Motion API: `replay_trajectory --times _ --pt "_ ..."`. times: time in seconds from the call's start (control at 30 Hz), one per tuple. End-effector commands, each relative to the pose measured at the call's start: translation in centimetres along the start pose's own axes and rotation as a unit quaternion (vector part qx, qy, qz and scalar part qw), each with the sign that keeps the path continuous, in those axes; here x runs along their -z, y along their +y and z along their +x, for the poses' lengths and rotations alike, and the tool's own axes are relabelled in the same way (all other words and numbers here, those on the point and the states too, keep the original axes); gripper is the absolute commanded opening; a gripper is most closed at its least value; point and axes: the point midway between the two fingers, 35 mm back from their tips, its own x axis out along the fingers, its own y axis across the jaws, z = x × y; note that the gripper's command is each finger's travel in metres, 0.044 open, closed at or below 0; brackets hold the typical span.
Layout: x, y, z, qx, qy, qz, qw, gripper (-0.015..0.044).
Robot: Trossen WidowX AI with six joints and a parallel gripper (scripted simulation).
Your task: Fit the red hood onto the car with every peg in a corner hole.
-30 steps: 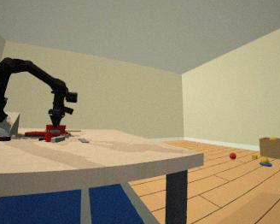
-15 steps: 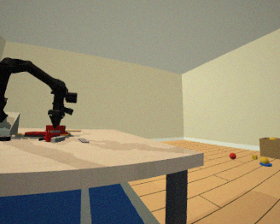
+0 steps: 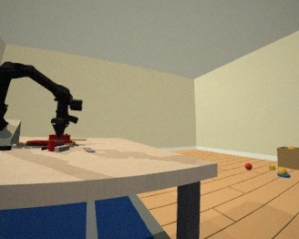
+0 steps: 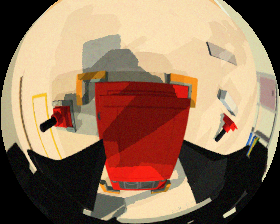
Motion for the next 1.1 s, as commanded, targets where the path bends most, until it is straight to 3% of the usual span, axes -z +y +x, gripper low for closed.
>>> replay_trajectory --times 0.0,0.6,1.07 --pt "0.01 -0.01 0.21 0.001 0.0 -0.002 1.0 0.0" --pt "0.01 -0.01 0.5 0.0 0.0 0.0 1.0 0.0" --pt "0.01 -0.01 0.55 0.0 0.0 0.0 1.0 0.0367"
